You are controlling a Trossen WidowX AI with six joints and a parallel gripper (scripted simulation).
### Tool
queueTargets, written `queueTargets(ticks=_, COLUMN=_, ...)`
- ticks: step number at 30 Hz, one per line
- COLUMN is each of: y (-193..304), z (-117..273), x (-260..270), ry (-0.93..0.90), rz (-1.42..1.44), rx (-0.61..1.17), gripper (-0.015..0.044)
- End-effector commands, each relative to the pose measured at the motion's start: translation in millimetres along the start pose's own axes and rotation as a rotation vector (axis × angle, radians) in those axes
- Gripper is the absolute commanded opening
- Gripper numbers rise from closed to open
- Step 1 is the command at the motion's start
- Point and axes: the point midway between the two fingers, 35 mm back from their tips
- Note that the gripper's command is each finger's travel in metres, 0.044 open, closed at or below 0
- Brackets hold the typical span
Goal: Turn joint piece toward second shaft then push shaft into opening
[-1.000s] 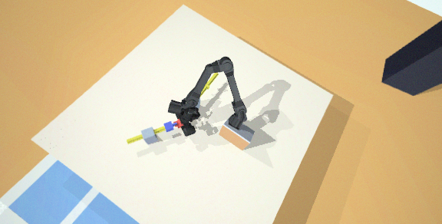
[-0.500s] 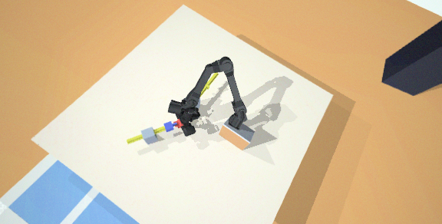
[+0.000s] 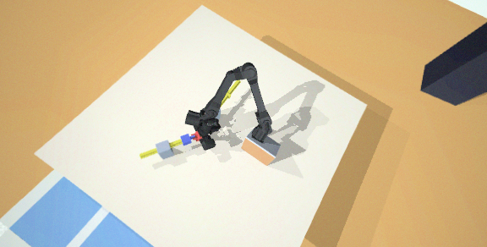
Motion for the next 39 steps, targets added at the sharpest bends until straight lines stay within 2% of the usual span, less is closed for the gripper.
queueTargets(ticks=1, y=0.0, z=0.0, x=0.0, ry=0.000, rz=0.000, rx=0.000, gripper=0.0000)
queueTargets(ticks=39, y=-1.6, z=21.1, x=18.8, ry=0.071, rz=0.397, rx=-0.427, gripper=0.0000)
Point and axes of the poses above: the point midway between the two fingers, 35 mm back from their tips, its own z axis back along the fingers, its own x axis across the jaws, y = z × x, and after that the axes turned 8 degrees about z, right-handed
